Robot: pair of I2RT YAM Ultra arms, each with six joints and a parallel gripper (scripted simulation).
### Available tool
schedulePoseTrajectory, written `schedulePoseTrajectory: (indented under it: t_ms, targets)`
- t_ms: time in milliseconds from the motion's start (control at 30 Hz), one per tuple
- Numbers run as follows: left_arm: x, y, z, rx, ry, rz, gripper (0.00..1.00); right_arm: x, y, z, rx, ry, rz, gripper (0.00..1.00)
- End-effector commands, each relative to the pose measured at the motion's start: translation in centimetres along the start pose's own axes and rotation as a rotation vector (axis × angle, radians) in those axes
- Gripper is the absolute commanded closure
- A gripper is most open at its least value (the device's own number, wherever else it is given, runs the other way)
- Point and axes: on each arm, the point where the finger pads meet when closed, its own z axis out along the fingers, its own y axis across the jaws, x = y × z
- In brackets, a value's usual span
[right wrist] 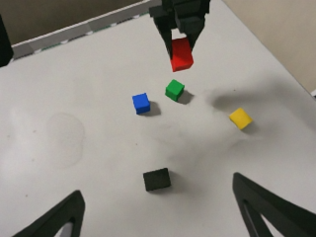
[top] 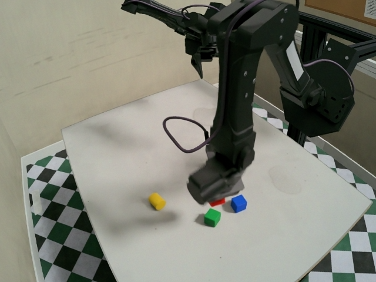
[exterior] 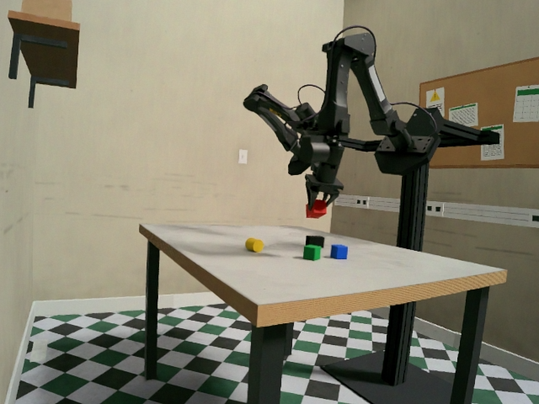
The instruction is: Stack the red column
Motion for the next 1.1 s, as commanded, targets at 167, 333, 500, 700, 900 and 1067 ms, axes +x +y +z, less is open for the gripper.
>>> schedulePoseTrajectory:
  t_ms: [167, 333, 500, 700, 900, 1067]
  targets:
    - [1.4, 0.2, -0.8, -0.016, 0.367, -0.031, 0.65, -1.2, -0.1, -0.4, -0.004, -0.027, 0.010, 0.00]
    - [0.9, -0.3, -0.6, -0.002, 0.503, -0.023, 0.65, -1.2, -0.1, -0.4, -0.004, -0.027, 0.010, 0.00]
    - [0.6, 0.7, -0.9, -0.025, 0.640, -0.024, 0.65, -1.2, -0.1, -0.4, -0.004, -0.027, 0.010, 0.00]
    - [0.6, 0.6, -1.3, -0.028, 0.797, -0.029, 0.65, -1.2, -0.1, -0.4, -0.004, -0.027, 0.010, 0.00]
    - [-0.2, -0.2, -1.4, 0.005, 1.006, 0.006, 0.65, -1.2, -0.1, -0.4, -0.004, -0.027, 0.010, 0.00]
    - [-0.7, -0.4, -1.2, 0.016, 1.139, 0.031, 0.65, -1.2, -0.1, -0.4, -0.004, -0.027, 0.010, 0.00]
